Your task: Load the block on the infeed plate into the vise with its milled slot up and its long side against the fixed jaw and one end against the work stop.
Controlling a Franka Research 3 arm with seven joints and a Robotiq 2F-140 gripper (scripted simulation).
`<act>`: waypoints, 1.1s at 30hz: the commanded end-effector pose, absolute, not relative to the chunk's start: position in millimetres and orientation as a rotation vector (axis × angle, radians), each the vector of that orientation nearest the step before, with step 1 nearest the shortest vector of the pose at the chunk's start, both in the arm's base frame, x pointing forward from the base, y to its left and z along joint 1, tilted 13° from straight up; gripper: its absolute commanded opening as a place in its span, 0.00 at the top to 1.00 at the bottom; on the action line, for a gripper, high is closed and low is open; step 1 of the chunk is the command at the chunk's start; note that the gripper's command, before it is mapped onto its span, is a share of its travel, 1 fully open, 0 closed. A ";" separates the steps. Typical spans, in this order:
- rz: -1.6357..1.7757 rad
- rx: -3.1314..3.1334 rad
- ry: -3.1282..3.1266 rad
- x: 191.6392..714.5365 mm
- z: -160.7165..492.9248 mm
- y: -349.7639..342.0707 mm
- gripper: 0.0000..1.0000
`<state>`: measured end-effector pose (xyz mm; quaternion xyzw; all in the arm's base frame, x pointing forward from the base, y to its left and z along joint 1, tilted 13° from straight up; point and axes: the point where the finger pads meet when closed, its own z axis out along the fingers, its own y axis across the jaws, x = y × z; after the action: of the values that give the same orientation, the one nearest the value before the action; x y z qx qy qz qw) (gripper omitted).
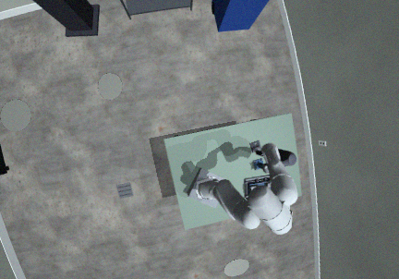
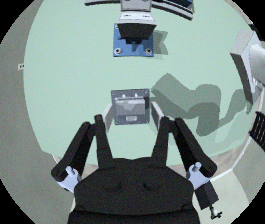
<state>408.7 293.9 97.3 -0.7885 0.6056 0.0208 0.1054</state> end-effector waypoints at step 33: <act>0.053 -2.320 1.772 414.3 69.9 301.9 0.49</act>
<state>412.7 299.4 69.7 -0.7881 0.6058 0.0195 0.1075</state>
